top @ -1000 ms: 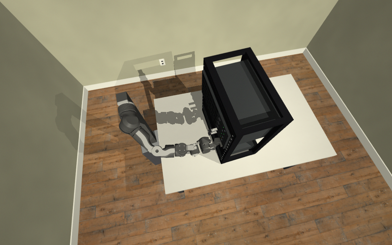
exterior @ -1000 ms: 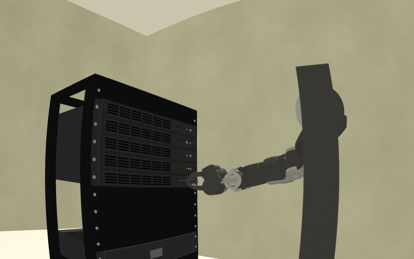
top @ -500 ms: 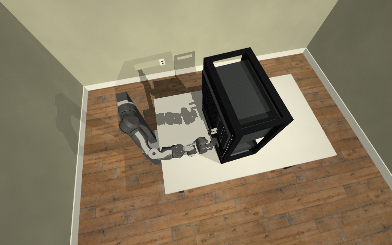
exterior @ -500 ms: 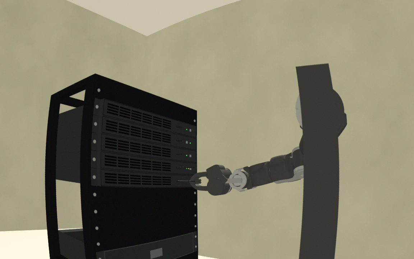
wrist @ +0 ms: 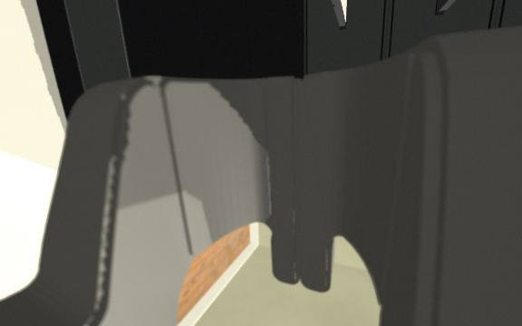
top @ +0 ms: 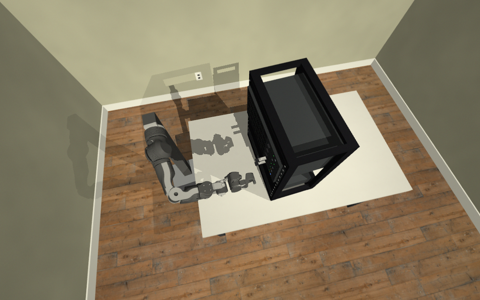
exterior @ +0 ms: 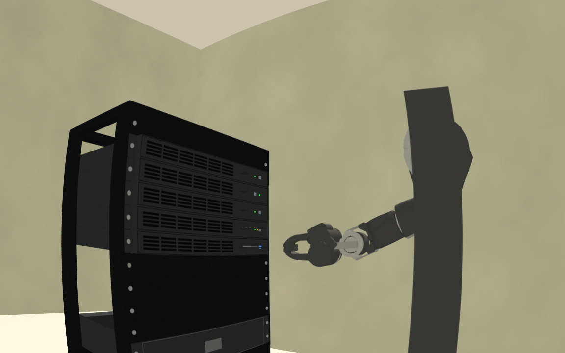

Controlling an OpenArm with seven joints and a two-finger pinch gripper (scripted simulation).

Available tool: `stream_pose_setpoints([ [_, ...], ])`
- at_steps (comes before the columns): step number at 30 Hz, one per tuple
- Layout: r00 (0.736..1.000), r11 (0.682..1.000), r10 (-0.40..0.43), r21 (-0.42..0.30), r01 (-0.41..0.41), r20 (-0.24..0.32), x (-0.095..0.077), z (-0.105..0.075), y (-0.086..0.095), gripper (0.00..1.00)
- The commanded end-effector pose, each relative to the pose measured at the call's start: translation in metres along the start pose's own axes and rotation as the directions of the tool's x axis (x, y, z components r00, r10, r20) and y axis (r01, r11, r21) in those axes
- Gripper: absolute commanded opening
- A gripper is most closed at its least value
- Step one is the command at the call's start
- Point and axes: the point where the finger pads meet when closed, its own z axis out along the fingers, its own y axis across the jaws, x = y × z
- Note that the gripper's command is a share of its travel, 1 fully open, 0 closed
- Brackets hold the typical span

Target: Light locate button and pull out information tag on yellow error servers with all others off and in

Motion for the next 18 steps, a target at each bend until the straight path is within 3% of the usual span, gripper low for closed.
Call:
stream_pose_setpoints([
  [1,1.0,1.0,0.004,-0.016,-0.004,0.009,-0.002,-0.005,0.003,0.0],
  [7,1.0,1.0,0.004,-0.022,-0.004,0.009,-0.002,-0.017,0.005,0.0],
  [16,1.0,1.0,0.004,-0.01,-0.004,0.009,-0.002,-0.018,0.012,0.0],
  [18,1.0,1.0,0.006,-0.018,-0.006,0.007,-0.003,-0.019,0.032,0.0],
])
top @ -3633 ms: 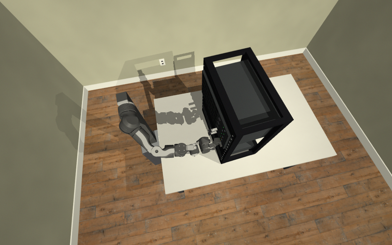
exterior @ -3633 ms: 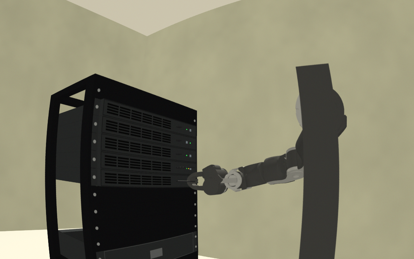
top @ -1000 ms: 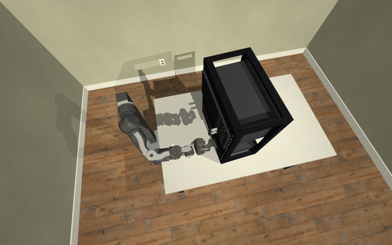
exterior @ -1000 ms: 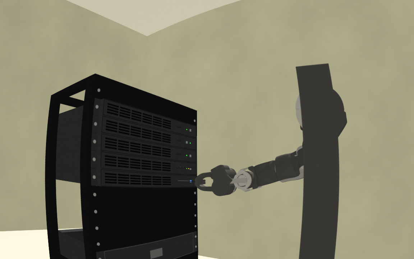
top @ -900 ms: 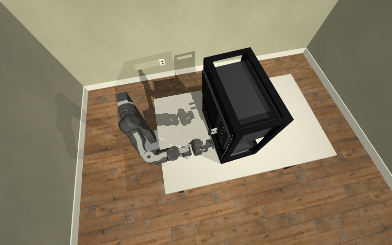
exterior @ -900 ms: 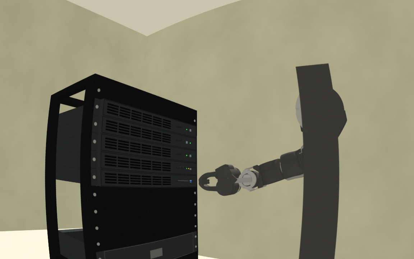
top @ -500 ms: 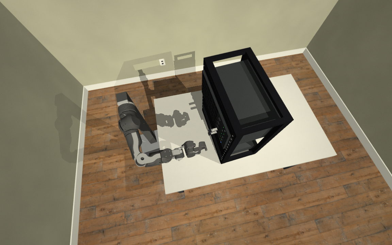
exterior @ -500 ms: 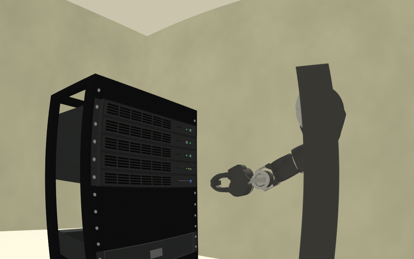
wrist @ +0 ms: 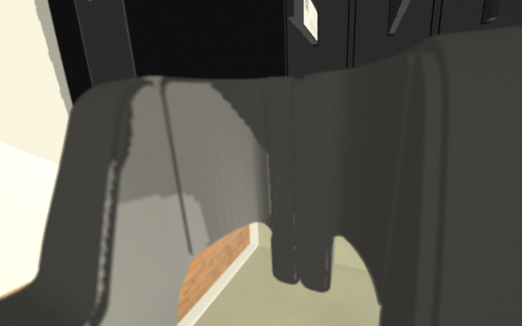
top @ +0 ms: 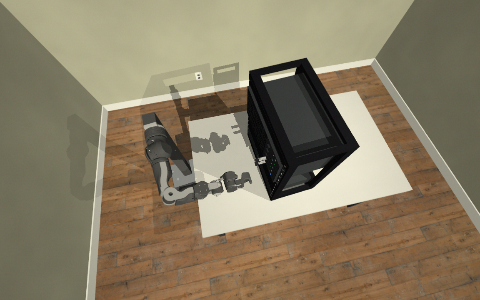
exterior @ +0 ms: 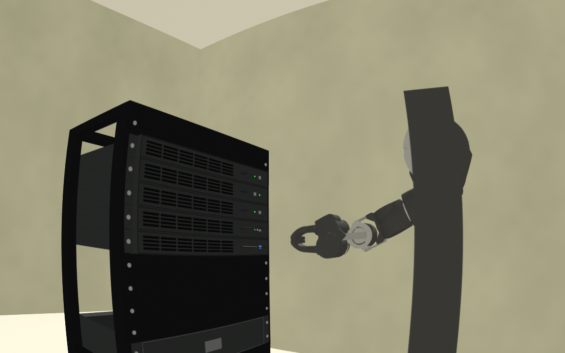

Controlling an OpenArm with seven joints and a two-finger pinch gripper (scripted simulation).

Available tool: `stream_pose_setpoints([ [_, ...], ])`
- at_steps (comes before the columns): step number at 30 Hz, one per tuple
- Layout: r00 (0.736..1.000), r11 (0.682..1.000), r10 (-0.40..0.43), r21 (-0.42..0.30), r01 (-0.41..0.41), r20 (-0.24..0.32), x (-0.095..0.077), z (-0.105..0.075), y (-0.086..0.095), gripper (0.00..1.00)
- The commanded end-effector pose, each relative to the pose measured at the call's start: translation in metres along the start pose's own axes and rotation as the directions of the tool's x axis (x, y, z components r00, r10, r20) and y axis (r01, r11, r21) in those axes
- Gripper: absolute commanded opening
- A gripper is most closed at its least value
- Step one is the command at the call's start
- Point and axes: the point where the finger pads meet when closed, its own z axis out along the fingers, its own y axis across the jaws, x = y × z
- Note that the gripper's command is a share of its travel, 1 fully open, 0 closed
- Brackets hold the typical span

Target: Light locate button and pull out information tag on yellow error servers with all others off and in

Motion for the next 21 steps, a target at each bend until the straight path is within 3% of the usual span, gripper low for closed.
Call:
stream_pose_setpoints([
  [1,1.0,1.0,0.003,-0.022,-0.003,0.013,-0.005,0.001,0.023,0.0],
  [2,1.0,1.0,0.003,-0.022,-0.002,0.013,-0.006,0.001,0.03,0.0],
  [15,1.0,1.0,0.006,-0.022,-0.005,0.008,-0.004,0.01,0.032,0.0],
  [21,1.0,1.0,0.006,-0.022,-0.005,0.009,-0.005,0.031,0.033,0.0],
])
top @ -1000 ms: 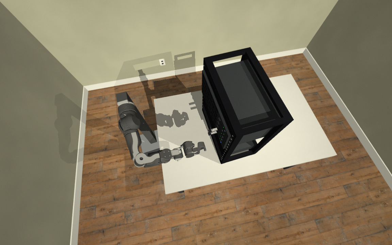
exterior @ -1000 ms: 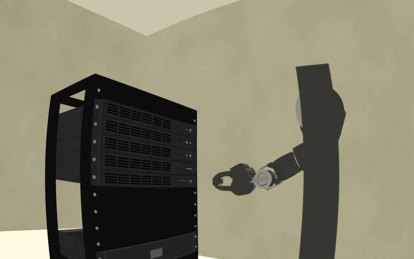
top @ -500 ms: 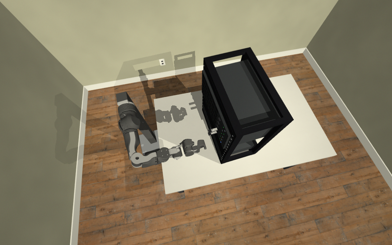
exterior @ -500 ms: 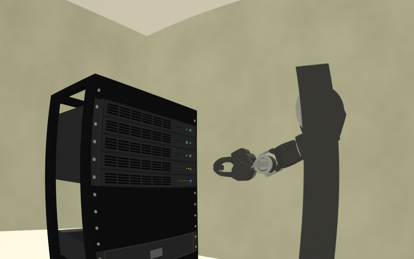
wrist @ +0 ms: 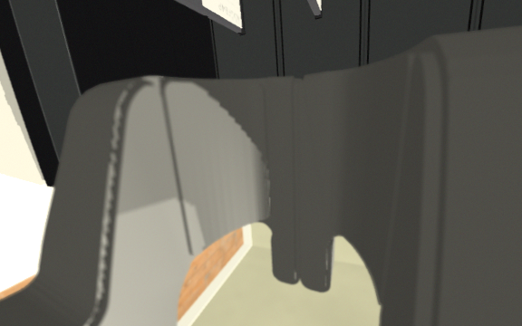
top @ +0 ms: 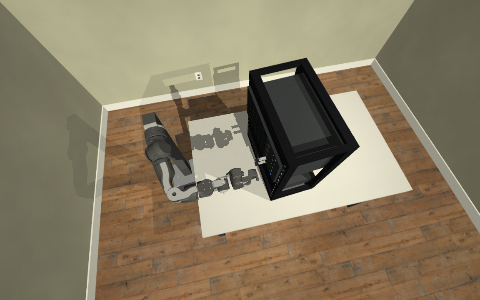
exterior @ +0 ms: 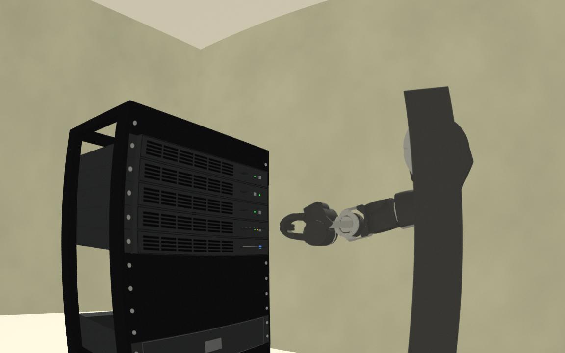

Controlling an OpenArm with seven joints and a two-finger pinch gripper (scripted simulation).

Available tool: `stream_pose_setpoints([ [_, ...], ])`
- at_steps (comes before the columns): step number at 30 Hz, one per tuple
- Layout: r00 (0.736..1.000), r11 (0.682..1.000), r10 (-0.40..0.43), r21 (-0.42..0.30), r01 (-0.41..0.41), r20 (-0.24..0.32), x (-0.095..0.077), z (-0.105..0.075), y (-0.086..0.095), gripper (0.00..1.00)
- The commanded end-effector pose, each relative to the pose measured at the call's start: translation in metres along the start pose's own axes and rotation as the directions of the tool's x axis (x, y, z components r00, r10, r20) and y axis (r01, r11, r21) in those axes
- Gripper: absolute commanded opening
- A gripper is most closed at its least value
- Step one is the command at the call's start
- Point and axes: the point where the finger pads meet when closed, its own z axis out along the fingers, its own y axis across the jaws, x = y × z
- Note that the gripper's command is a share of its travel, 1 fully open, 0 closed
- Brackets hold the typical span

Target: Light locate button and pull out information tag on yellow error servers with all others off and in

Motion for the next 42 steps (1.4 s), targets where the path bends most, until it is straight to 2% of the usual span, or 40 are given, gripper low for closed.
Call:
stream_pose_setpoints([
  [1,1.0,1.0,-0.021,0.016,0.021,-0.009,0.0,0.005,0.0,0.0],
  [9,1.0,1.0,-0.021,0.019,0.021,-0.008,0.0,0.043,-0.002,0.0],
  [11,1.0,1.0,-0.021,0.019,0.021,-0.008,0.0,0.043,-0.002,0.0],
  [17,1.0,0.999,-0.021,0.024,0.021,-0.008,0.0,0.06,-0.004,0.0],
  [42,1.0,1.0,-0.021,0.023,0.021,-0.011,0.002,0.063,-0.004,0.0],
])
